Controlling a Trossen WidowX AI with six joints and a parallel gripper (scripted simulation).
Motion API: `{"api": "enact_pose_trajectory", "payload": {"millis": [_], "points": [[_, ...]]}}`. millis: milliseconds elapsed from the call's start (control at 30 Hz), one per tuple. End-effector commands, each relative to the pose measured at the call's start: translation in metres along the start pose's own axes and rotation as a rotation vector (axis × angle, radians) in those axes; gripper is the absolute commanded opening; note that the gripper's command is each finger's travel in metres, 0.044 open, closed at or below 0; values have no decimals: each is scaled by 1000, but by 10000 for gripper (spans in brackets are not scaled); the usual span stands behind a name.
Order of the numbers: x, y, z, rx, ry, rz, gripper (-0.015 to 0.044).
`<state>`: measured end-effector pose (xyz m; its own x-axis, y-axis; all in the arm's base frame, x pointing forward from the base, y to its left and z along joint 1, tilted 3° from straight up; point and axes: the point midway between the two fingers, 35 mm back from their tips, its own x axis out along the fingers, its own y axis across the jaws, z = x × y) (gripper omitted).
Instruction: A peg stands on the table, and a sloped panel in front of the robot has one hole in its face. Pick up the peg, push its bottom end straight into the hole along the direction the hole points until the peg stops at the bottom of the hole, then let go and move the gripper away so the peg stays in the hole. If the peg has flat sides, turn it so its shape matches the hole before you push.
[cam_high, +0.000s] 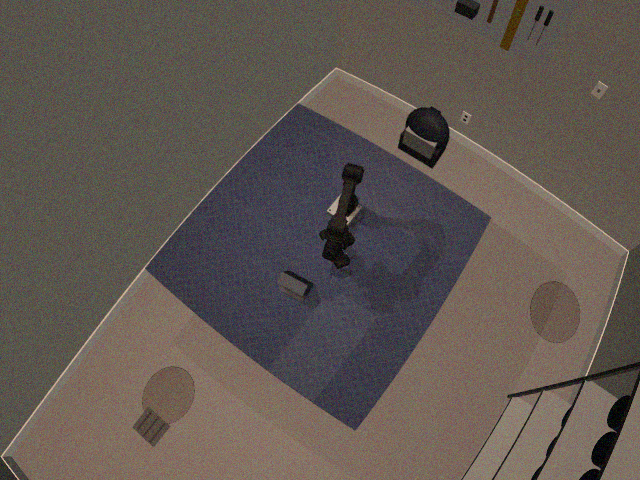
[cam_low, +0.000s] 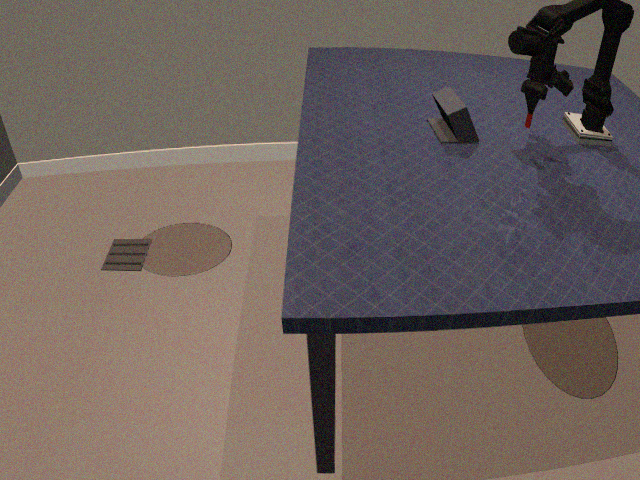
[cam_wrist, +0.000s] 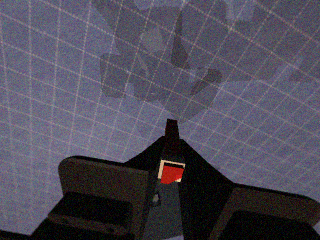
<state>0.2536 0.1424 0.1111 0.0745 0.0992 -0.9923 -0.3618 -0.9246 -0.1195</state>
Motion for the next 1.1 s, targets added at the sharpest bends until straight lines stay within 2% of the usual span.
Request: {"api": "enact_pose_trajectory", "payload": {"millis": [0, 1067], "points": [[0, 0, -2, 53, 13, -23, 0], [11, 6, -17, 418, 79, -153, 0]]}}
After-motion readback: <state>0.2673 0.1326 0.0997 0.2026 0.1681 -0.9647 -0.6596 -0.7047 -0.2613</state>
